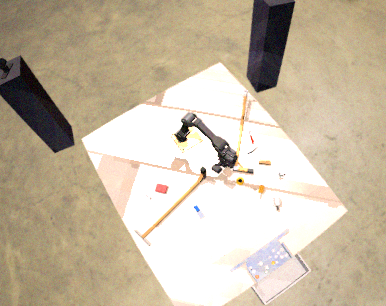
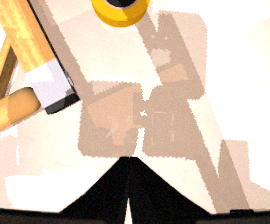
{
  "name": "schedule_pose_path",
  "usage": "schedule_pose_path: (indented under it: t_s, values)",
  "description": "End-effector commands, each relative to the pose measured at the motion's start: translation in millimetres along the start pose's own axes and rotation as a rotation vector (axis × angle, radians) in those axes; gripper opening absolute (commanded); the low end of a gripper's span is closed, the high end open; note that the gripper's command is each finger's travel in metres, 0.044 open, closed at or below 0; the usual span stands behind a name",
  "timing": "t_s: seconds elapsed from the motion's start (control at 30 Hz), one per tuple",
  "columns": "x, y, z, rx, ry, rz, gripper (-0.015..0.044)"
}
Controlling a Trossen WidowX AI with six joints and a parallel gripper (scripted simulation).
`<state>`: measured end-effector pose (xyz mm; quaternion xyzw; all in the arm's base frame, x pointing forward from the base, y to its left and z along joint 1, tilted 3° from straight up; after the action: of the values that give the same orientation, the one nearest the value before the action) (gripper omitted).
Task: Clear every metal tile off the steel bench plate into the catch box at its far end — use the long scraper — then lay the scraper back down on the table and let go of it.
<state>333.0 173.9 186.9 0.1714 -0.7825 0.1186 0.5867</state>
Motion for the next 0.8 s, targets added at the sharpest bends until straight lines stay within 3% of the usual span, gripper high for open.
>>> schedule_pose_path:
  t_s: [0.0, 0.77]
  values:
    - [-5, 0, 3, -0.005, -0.002, -0.004, 0.0000]
    - [-6, 27, -20, -0.006, -0.002, -0.007, 0.0000]
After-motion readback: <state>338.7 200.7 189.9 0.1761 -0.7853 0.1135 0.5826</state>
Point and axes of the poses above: the point midway between the two fingers, 35 mm back from their tips, its own x axis back along the fingers, its own y axis across the jaws, z = x × y, the point moved 5 cm from there along x, back along the fingers, and after that the axes turned 4 degrees about -x, right-handed, at the moved point
